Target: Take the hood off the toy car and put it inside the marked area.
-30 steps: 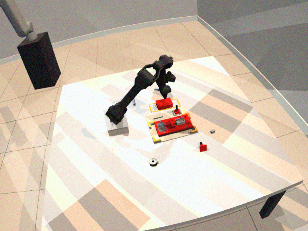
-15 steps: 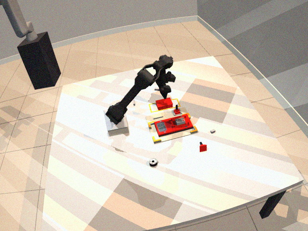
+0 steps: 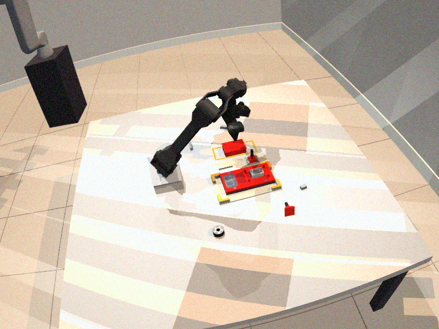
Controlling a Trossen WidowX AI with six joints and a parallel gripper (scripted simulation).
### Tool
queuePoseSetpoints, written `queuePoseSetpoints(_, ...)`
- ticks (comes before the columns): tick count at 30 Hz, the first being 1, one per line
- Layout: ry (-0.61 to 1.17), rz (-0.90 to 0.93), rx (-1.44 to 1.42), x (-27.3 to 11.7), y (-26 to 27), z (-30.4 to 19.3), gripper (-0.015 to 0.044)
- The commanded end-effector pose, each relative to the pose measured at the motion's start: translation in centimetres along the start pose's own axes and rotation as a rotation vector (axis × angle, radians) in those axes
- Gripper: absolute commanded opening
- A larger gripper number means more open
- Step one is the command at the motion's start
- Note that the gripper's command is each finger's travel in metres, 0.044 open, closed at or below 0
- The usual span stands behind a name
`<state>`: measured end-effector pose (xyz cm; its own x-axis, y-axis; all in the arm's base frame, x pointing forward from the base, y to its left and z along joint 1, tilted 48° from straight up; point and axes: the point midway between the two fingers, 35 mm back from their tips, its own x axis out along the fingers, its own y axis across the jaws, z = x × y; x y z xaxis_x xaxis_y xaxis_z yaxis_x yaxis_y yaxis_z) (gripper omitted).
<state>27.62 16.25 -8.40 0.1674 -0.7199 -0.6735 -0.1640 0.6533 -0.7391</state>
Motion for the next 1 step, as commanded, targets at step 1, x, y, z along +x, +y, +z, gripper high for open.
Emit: queuePoseSetpoints(1,0.002,0.002,0.005,-0.04,0.02,-0.03,0.0440)
